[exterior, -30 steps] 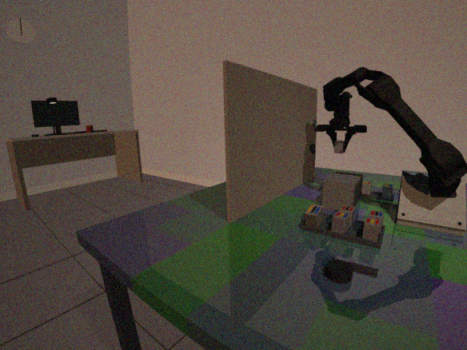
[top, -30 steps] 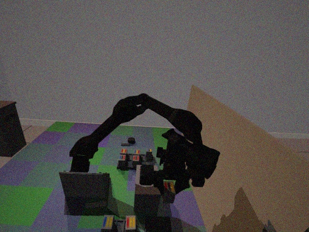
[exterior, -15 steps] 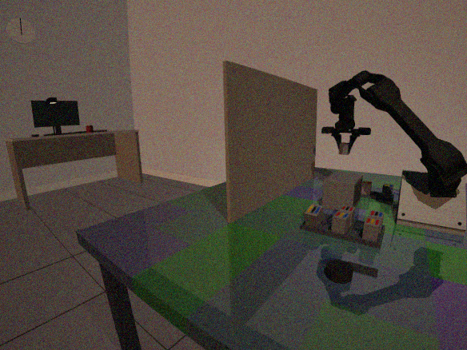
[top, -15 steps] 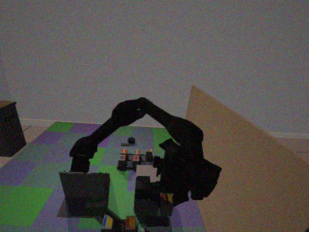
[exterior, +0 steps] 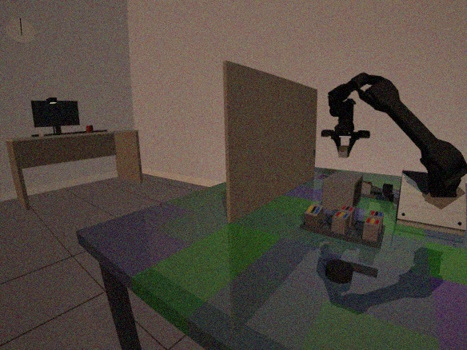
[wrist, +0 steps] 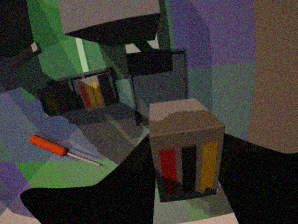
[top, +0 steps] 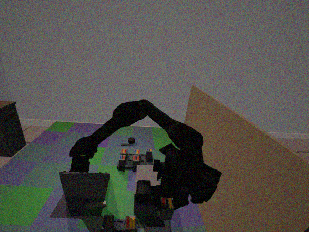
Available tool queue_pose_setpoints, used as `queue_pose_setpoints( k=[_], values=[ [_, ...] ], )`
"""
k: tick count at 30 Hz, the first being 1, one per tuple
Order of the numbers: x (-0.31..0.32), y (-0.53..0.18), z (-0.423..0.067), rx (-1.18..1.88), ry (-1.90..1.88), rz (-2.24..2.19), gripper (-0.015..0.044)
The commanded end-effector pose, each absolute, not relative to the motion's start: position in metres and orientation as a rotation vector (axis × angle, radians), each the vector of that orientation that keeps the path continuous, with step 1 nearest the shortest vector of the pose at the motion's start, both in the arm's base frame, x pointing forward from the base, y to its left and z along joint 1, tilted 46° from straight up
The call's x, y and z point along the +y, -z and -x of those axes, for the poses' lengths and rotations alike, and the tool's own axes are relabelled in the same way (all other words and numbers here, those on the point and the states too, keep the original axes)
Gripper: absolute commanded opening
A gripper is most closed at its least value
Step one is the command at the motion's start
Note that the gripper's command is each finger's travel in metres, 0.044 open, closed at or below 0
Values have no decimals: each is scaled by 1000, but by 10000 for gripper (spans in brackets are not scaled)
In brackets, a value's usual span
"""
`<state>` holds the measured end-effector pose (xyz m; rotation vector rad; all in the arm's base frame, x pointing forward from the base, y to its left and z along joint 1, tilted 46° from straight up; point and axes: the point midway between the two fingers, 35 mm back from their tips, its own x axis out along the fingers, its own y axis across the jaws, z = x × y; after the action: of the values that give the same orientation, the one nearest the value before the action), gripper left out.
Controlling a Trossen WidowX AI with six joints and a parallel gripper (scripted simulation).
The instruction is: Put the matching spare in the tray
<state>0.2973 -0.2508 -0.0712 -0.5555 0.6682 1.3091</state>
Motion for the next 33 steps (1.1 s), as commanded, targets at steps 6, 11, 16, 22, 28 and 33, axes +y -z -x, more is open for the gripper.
queue_pose_setpoints(
  k=[6,11,16,22,28,33],
  values=[
    [-245,78,-299,669,-1304,547,0],
    [-243,82,-300,669,-1304,547,0],
    [-240,85,-302,669,-1304,547,0],
    [-237,89,-303,669,-1304,547,0],
    [-234,93,-304,669,-1304,548,0],
    [-231,96,-305,669,-1303,548,0]
  ],
)
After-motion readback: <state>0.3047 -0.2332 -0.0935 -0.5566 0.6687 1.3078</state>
